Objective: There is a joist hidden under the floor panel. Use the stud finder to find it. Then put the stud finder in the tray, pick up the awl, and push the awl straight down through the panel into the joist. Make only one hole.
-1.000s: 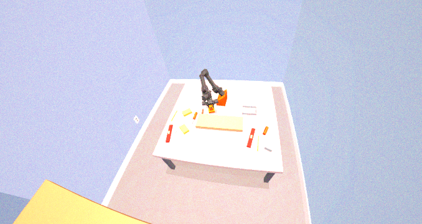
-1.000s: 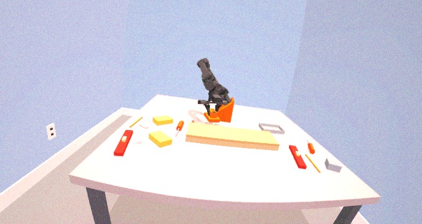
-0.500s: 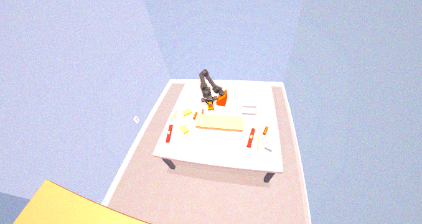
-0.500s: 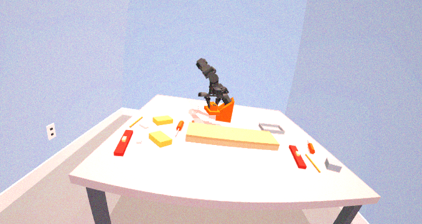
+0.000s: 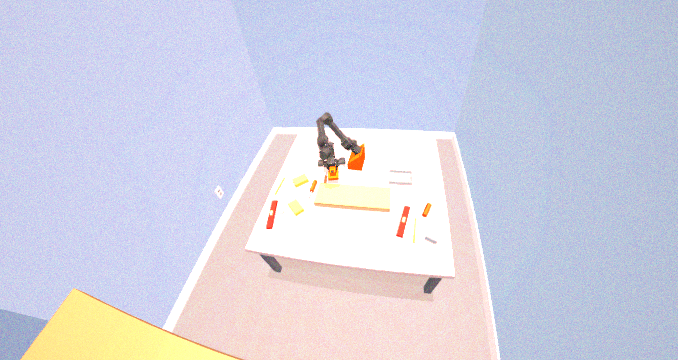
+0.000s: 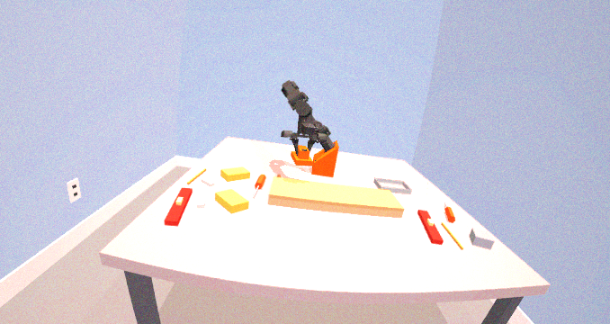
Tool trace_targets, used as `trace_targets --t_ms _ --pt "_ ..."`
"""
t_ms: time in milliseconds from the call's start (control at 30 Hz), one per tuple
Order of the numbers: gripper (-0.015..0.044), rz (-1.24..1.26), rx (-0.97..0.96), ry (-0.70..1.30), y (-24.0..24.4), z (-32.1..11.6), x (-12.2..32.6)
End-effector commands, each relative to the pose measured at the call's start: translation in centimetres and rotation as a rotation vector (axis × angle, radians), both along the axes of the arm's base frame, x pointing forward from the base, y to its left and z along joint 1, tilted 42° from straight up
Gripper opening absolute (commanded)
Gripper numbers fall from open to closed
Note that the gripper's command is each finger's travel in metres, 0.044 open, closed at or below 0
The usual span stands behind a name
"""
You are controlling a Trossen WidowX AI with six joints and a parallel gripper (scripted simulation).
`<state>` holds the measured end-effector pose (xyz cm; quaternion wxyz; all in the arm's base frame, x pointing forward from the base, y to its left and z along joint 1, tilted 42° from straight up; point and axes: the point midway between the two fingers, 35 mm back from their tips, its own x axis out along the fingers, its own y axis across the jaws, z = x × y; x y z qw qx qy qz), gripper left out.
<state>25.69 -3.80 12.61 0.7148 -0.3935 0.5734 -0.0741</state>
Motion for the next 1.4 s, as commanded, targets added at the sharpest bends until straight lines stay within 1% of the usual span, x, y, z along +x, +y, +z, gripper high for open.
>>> trace_targets --t_ms 0,667,933,1367 --pt "0.0 -0.025 0.003 -0.04 0.0 1.2 2.3" --pt "0.0 -0.133 0.013 -0.143 -1.1 3.2 11.4" --pt "0.0 -0.137 0.014 -0.146 -1.3 3.1 11.7" --pt "0.0 -0.137 0.014 -0.146 -2.9 1.3 12.1"
